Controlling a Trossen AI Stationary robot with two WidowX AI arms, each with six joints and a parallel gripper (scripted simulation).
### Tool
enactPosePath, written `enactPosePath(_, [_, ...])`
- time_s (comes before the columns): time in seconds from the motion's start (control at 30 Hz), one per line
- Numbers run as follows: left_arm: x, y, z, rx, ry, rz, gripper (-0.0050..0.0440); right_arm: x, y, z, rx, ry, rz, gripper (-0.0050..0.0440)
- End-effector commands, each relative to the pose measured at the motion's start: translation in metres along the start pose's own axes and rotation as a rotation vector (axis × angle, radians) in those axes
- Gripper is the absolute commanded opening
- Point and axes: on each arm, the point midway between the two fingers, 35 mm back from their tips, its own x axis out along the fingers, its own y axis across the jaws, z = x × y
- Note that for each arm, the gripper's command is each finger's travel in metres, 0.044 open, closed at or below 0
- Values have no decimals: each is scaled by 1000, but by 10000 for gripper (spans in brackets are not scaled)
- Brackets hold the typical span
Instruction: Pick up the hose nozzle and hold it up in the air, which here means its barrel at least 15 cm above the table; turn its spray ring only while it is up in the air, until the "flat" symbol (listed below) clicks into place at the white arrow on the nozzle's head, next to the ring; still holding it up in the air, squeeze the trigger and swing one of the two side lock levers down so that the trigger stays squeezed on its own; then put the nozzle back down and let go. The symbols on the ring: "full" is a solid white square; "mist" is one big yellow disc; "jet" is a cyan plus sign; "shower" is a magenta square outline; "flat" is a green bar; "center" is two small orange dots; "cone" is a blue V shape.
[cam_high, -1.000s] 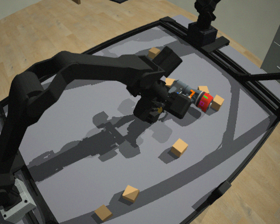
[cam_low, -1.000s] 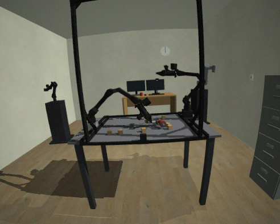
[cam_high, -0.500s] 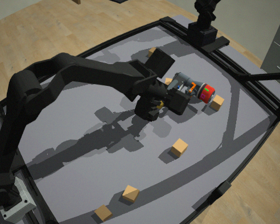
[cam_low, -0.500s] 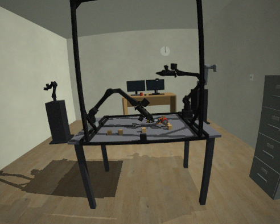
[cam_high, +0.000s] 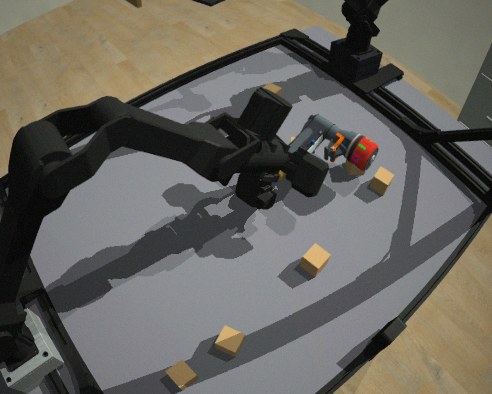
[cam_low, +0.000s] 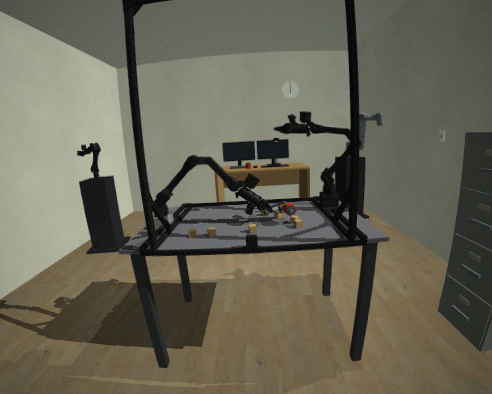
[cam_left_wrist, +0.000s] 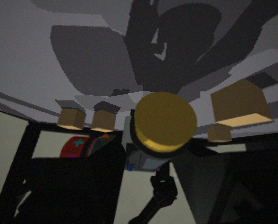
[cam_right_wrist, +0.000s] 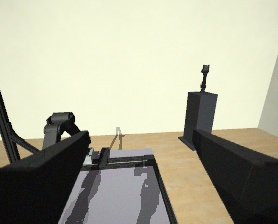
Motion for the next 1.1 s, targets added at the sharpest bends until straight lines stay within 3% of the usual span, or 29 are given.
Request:
enactPosePath(0.0, [-7,-2,-19,3,74,0,0,0,0,0,-3,-1,-2,400])
enactPosePath(0.6, [-18,-16,-34,31,277,-9,0,0,0,0,-3,-1,-2,400])
enactPosePath(1.07, [-39,-30,-45,58,467,-28,0,0,0,0,-3,-1,-2,400])
